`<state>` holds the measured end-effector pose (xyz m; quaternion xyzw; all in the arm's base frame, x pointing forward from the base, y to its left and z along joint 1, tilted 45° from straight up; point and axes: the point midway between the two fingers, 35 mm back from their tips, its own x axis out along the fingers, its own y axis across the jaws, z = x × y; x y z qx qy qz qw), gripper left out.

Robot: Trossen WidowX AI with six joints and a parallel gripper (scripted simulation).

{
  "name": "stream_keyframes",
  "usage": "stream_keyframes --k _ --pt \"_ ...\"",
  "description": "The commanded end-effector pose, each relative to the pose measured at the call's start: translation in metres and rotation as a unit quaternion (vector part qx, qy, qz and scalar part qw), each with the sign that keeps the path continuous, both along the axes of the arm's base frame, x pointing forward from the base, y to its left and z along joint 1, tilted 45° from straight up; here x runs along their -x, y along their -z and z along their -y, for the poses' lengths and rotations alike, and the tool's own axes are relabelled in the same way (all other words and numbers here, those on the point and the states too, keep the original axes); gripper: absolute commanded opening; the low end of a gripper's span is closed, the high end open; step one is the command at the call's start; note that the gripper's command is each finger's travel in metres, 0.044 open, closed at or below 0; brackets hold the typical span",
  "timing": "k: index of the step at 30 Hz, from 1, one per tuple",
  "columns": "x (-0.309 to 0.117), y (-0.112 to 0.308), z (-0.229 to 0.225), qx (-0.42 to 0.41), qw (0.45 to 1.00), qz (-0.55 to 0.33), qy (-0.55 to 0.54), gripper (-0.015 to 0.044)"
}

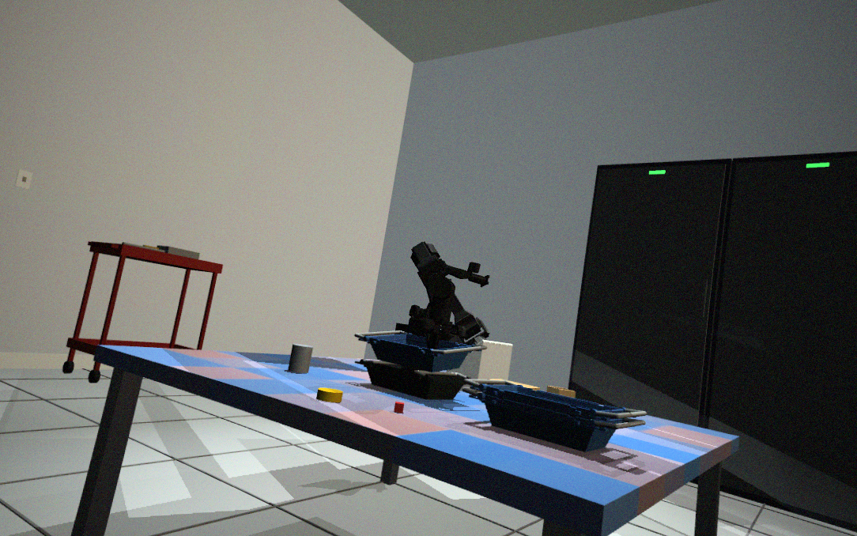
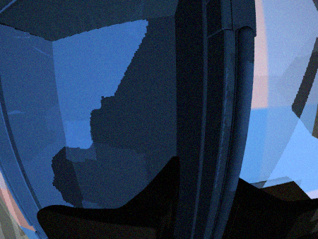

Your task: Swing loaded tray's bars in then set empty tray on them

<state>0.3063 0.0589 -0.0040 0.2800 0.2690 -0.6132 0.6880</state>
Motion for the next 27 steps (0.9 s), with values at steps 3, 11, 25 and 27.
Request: stream_keyframes --k 3,11,25,27 --pt "0.005 0.002 0.007 0.002 1.000 -0.011 0.009 0.0000" --pt "0.005 0.002 0.007 0.002 1.000 -0.011 0.009 0.0000" --pt "0.004 0.005 0.009 0.001 1.000 -0.008 0.007 0.0000" --pt "0.006 0.007 0.012 0.002 1.000 -0.011 0.009 0.0000"
